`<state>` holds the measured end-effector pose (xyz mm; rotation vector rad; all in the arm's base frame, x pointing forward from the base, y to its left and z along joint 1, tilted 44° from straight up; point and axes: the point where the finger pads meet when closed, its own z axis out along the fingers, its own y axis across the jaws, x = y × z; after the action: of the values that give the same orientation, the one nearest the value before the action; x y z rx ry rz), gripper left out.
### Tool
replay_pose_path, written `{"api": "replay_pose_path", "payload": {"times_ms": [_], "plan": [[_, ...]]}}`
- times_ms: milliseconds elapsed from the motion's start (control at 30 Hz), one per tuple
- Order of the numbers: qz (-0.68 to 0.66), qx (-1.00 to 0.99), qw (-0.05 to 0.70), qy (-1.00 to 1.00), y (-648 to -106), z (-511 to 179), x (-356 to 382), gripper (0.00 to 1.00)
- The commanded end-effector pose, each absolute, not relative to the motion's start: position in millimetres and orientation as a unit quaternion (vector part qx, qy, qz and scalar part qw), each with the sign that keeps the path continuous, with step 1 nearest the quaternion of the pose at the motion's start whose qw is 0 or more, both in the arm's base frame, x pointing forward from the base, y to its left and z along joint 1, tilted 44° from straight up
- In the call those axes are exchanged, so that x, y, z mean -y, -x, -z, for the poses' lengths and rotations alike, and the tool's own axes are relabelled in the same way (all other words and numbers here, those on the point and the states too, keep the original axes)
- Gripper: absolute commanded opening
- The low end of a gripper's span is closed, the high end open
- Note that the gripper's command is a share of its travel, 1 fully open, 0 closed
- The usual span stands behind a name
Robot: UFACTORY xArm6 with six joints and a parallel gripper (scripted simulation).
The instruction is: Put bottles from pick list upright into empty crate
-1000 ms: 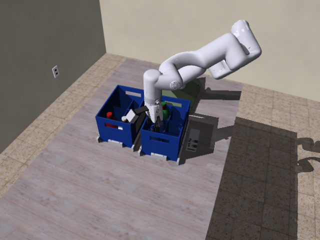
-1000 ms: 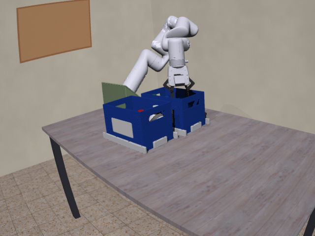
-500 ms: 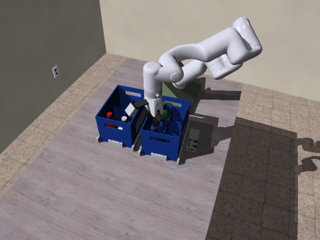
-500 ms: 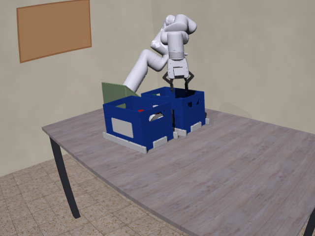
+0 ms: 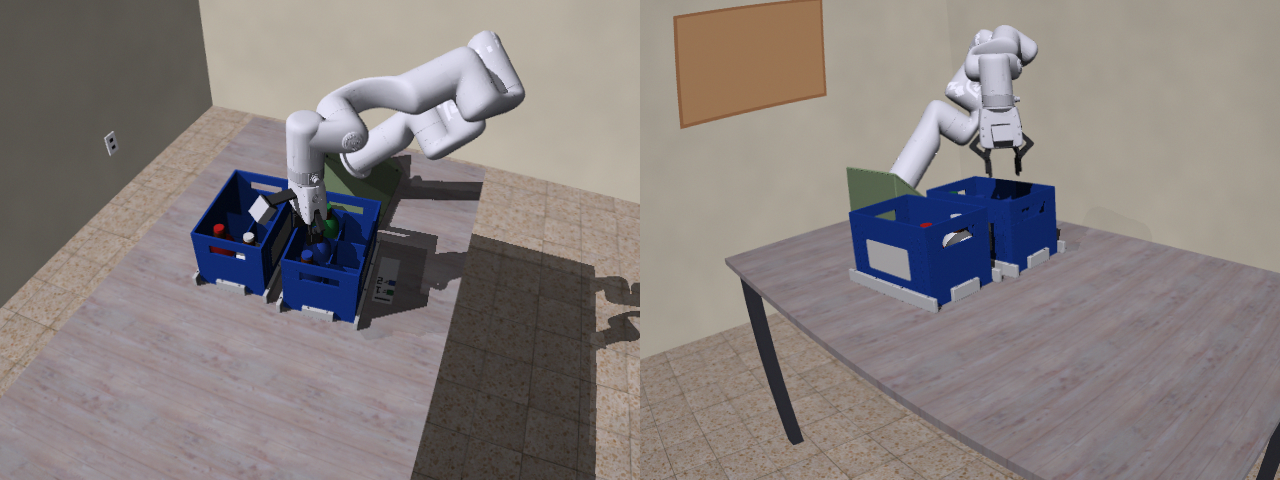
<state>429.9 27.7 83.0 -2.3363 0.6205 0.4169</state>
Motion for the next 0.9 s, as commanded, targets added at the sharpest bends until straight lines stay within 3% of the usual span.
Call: {"api": "replay_pose_path", "payload": {"times_ms": [0, 867], "plan": [[-0.158, -0.238, 0.338, 0.897, -427.7, -93.8, -30.6, 0.65], [-0.158, -0.238, 0.338, 0.897, -378.0, -197.7, -64.8, 0.65]]}}
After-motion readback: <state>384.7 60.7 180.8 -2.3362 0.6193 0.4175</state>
